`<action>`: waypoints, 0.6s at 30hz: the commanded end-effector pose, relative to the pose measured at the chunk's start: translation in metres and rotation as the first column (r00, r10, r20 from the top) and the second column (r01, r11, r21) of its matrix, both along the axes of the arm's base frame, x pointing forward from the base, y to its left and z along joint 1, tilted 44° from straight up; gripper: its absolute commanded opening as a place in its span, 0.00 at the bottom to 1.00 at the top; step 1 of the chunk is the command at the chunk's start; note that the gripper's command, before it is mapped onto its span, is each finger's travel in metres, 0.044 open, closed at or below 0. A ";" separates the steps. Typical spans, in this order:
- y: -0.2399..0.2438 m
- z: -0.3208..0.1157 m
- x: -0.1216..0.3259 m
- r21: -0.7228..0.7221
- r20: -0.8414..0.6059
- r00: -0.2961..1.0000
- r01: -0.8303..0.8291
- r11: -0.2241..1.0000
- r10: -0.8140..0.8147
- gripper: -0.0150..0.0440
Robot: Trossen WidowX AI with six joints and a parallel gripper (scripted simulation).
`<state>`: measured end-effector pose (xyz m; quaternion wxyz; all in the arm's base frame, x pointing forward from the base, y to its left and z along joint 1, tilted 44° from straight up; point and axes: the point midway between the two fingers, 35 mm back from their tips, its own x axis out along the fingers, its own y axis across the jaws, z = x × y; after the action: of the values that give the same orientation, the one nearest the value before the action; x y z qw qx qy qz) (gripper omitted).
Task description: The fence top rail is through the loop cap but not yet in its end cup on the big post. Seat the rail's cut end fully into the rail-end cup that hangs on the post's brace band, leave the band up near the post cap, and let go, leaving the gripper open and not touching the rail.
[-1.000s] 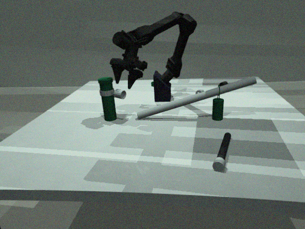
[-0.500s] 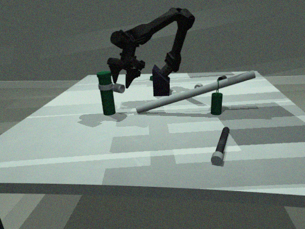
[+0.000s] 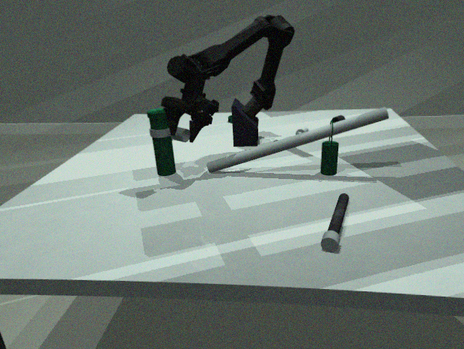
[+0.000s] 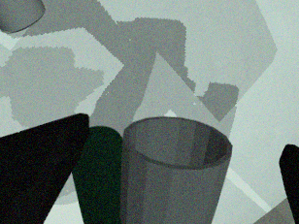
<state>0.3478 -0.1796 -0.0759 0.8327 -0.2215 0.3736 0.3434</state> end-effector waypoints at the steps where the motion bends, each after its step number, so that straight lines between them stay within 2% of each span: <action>1: 0.003 -0.006 0.002 0.001 -0.005 1.000 0.004 1.000 -0.004 1.00; 8: 0.008 -0.014 0.007 0.002 -0.004 1.000 0.004 1.000 -0.004 1.00; 18: 0.008 -0.014 0.007 0.002 -0.004 1.000 0.004 1.000 -0.004 0.56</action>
<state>0.3549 -0.1713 -0.0891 0.8329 -0.2206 0.3732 0.3440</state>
